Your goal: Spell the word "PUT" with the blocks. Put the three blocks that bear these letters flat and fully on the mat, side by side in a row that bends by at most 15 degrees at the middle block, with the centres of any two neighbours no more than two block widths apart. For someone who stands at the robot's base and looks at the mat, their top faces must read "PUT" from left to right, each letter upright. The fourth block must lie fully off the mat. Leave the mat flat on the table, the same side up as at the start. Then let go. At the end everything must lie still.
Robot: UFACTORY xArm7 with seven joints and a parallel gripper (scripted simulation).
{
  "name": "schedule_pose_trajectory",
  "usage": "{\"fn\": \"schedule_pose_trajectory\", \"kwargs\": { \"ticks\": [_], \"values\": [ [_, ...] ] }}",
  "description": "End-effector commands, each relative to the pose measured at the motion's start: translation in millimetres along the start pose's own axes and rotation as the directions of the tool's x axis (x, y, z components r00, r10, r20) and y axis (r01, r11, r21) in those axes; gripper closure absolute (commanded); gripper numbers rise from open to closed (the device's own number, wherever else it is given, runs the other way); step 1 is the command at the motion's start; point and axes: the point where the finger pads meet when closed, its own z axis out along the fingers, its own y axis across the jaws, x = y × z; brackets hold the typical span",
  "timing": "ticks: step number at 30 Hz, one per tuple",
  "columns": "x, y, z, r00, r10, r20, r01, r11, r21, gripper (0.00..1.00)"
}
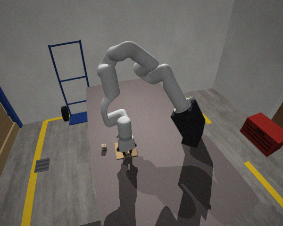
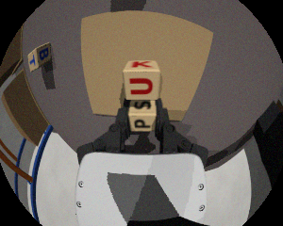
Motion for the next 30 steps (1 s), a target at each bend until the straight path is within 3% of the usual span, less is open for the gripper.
{"fn": "schedule_pose_trajectory", "kwargs": {
  "ticks": [1,19,20,24,30],
  "values": [
    [-1.0,-0.9,-0.8,1.0,0.0,0.002,0.0,1.0,0.002,0.73],
    [-1.0,-0.9,-0.8,1.0,0.0,0.002,0.0,1.0,0.002,0.73],
    [-1.0,-0.9,-0.8,1.0,0.0,0.002,0.0,1.0,0.002,0.69],
    [-1.0,-0.9,-0.8,1.0,0.0,0.002,0.0,1.0,0.002,0.69],
    [-1.0,-0.9,-0.8,1.0,0.0,0.002,0.0,1.0,0.002,0.61]
  ]
}}
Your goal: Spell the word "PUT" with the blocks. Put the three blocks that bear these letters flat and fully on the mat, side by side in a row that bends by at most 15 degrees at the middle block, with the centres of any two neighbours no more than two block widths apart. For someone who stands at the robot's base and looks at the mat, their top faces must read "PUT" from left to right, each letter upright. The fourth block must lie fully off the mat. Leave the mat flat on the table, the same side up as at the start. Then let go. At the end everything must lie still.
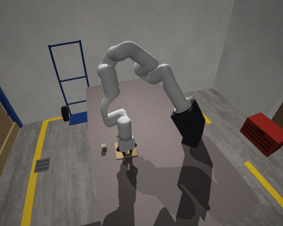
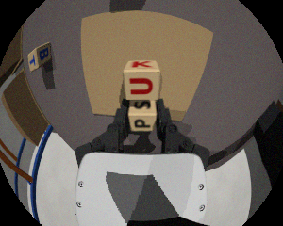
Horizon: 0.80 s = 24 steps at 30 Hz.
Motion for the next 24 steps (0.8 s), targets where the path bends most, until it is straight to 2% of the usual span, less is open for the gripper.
{"fn": "schedule_pose_trajectory", "kwargs": {
  "ticks": [1,3,4,17,24],
  "values": [
    [-0.9,-0.9,-0.7,1.0,0.0,0.002,0.0,1.0,0.002,0.57],
    [-0.9,-0.9,-0.7,1.0,0.0,0.002,0.0,1.0,0.002,0.57],
    [-0.9,-0.9,-0.7,1.0,0.0,0.002,0.0,1.0,0.002,0.53],
    [-0.9,-0.9,-1.5,1.0,0.0,0.002,0.0,1.0,0.002,0.53],
    [-0.9,-0.9,-19.6,1.0,0.0,0.002,0.0,1.0,0.002,0.53]
  ]
}}
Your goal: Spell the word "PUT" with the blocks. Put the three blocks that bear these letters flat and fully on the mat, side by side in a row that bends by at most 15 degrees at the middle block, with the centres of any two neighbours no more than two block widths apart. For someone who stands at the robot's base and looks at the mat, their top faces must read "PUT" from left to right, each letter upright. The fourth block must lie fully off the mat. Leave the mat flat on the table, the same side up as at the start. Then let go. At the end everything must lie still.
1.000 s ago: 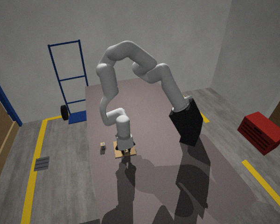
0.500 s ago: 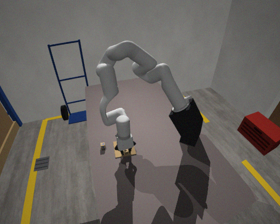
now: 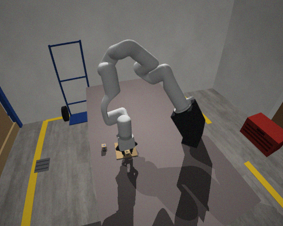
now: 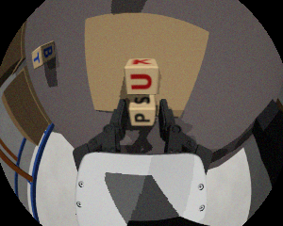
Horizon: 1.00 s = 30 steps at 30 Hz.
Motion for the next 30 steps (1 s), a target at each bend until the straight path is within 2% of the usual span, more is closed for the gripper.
{"fn": "schedule_pose_trajectory", "kwargs": {
  "ticks": [1,4,15,24,25,30],
  "values": [
    [-1.0,-1.2,-15.6,1.0,0.0,0.002,0.0,1.0,0.002,0.53],
    [-1.0,-1.2,-20.8,1.0,0.0,0.002,0.0,1.0,0.002,0.53],
    [-0.9,-1.1,-74.2,1.0,0.0,0.002,0.0,1.0,0.002,0.53],
    [-0.9,-1.1,-81.9,1.0,0.0,0.002,0.0,1.0,0.002,0.53],
    [-0.9,-1.1,-81.9,1.0,0.0,0.002,0.0,1.0,0.002,0.0],
    [-0.9,-1.1,-81.9,1.0,0.0,0.002,0.0,1.0,0.002,0.0]
  ]
}}
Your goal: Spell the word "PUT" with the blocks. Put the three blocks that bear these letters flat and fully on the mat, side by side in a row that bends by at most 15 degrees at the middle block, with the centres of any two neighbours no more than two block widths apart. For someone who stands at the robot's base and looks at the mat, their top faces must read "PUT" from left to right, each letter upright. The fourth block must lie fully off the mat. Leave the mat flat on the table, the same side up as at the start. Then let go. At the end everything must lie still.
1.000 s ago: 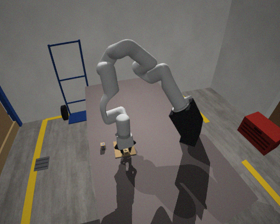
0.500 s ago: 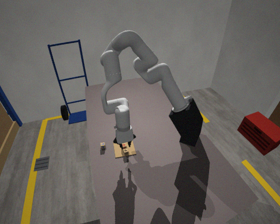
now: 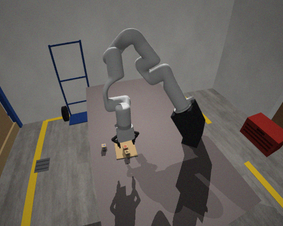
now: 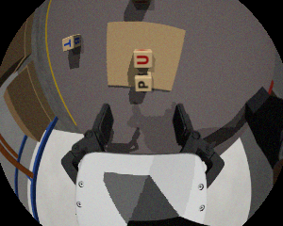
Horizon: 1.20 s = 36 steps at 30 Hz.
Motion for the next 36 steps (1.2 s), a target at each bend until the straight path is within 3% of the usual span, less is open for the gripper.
{"fn": "schedule_pose_trajectory", "kwargs": {
  "ticks": [1,16,23,25,28,32,33,36],
  "values": [
    [-1.1,-1.0,-1.0,1.0,0.0,0.003,0.0,1.0,0.003,0.0],
    [0.7,-4.4,-0.7,1.0,0.002,0.002,-0.002,1.0,0.002,0.0],
    [53.2,-83.0,5.6,0.998,0.058,-0.003,-0.058,0.998,-0.008,0.0],
    [53.2,-83.0,5.6,0.998,0.058,-0.003,-0.058,0.998,-0.008,0.0],
    [89.5,-122.8,6.5,0.996,0.084,0.001,-0.084,0.996,-0.002,0.0],
    [105.6,-138.0,6.3,0.996,0.094,0.003,-0.094,0.996,0.002,0.0],
    [105.6,-138.0,6.3,0.996,0.094,0.003,-0.094,0.996,0.002,0.31],
    [105.6,-138.0,6.3,0.996,0.094,0.003,-0.094,0.996,0.002,0.31]
  ]
}}
